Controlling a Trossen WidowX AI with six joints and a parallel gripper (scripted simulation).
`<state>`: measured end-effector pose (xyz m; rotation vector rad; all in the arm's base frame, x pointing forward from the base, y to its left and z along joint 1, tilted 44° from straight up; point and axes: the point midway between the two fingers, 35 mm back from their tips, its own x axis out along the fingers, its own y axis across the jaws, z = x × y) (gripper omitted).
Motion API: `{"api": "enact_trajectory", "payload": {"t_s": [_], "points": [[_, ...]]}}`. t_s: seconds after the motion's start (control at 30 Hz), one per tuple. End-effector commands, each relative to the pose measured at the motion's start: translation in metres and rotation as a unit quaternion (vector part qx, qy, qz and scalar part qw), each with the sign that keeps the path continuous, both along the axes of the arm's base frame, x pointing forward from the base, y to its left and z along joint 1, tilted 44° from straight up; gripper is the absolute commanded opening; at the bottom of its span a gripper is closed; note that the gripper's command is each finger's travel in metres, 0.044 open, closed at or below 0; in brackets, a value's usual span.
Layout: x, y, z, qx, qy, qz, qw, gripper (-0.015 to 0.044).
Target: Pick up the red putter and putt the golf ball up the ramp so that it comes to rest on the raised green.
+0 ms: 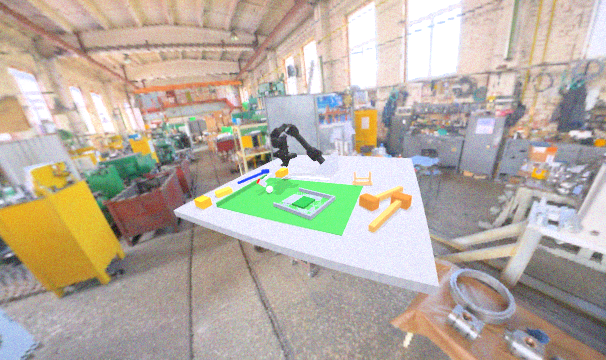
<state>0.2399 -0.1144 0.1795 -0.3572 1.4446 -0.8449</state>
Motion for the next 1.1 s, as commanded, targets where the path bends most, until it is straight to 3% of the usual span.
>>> {"api": "enact_trajectory", "payload": {"t_s": [0.0, 0.7, 1.07], "points": [[-0.002, -0.005, -0.003, -0.003, -0.001, 0.001, 1.000, 0.0000], [-0.002, -0.014, -0.014, -0.001, 0.000, -0.001, 1.000, 0.0000], [-0.012, -0.037, 0.006, -0.005, -0.002, 0.001, 1.000, 0.0000]]}}
